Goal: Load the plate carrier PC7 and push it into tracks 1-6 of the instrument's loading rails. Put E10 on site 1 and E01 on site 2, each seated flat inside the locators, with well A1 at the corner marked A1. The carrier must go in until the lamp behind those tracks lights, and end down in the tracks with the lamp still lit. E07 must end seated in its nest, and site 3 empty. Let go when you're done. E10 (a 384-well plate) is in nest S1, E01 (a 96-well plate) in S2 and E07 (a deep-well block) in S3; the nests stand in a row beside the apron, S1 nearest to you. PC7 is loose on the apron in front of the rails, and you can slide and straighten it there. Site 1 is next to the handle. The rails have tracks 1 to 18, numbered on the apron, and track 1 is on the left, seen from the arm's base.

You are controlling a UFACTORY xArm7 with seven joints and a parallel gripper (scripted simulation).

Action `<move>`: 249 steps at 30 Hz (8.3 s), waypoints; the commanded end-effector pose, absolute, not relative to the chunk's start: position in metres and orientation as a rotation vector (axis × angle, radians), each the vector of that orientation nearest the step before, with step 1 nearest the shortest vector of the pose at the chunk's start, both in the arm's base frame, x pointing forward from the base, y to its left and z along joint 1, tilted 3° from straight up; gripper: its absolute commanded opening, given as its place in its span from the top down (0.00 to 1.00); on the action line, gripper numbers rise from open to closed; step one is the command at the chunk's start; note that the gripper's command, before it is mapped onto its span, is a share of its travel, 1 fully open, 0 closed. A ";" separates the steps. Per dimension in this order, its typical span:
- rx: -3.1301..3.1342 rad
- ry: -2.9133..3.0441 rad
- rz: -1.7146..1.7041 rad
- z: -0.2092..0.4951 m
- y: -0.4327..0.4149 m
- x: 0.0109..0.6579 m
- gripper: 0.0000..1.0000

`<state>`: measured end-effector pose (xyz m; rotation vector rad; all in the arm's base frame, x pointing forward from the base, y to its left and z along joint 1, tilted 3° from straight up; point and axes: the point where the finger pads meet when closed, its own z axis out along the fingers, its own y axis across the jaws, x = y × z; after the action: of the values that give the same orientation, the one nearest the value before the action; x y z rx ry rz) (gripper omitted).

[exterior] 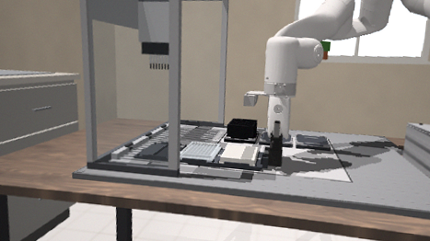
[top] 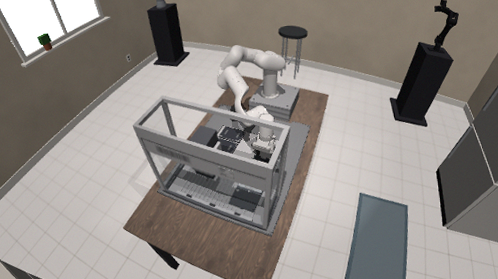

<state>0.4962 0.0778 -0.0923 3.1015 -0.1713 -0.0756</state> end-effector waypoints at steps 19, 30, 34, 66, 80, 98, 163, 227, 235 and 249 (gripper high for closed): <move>3.103 -0.172 -0.070 -0.091 0.076 0.518 0.18; 3.103 -0.172 -0.070 -0.092 0.075 0.523 0.18; 3.103 -0.172 -0.070 -0.092 0.075 0.525 0.18; 3.103 -0.172 -0.070 -0.092 0.074 0.534 0.18; 3.103 -0.172 -0.070 -0.092 0.074 0.535 0.18; 3.103 -0.172 -0.070 -0.092 0.074 0.535 0.18; 3.103 -0.172 -0.070 -0.040 0.077 0.530 0.18; 3.103 -0.172 -0.070 0.055 0.080 0.535 0.18; 3.103 -0.172 -0.070 0.065 0.080 0.535 0.18; 3.103 -0.172 -0.070 0.065 0.080 0.535 0.18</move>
<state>0.5340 0.0793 0.0629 3.1014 -0.1718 -0.0755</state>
